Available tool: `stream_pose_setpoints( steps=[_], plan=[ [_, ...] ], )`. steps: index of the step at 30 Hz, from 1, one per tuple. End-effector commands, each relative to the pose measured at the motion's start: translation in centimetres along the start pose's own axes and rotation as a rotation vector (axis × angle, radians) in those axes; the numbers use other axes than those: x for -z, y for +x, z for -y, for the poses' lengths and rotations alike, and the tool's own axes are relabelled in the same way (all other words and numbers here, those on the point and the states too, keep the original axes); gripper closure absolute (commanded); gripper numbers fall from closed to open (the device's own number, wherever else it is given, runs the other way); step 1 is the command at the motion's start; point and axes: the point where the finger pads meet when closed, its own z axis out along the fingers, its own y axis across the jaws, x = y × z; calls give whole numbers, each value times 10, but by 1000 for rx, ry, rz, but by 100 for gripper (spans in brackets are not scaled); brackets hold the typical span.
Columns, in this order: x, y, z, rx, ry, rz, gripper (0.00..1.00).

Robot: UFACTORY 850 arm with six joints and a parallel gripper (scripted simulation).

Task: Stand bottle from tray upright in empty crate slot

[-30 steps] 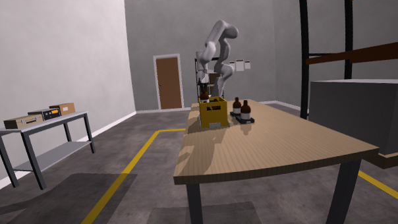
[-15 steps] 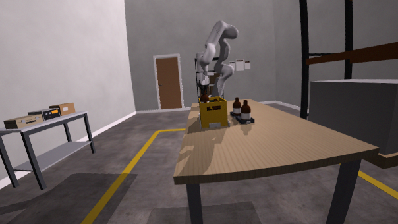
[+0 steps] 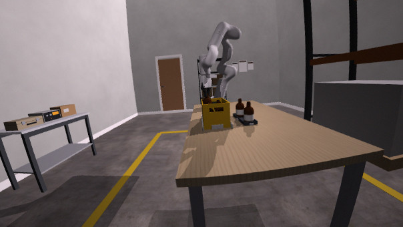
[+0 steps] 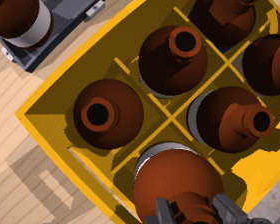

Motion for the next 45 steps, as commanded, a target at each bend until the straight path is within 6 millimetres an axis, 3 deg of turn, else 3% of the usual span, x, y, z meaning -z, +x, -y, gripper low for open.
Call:
stream_pose_setpoints(
  steps=[1,45],
  plan=[
    [-1,0,-1,0,-2,0,100],
    [-10,0,-1,0,-2,0,100]
  ],
)
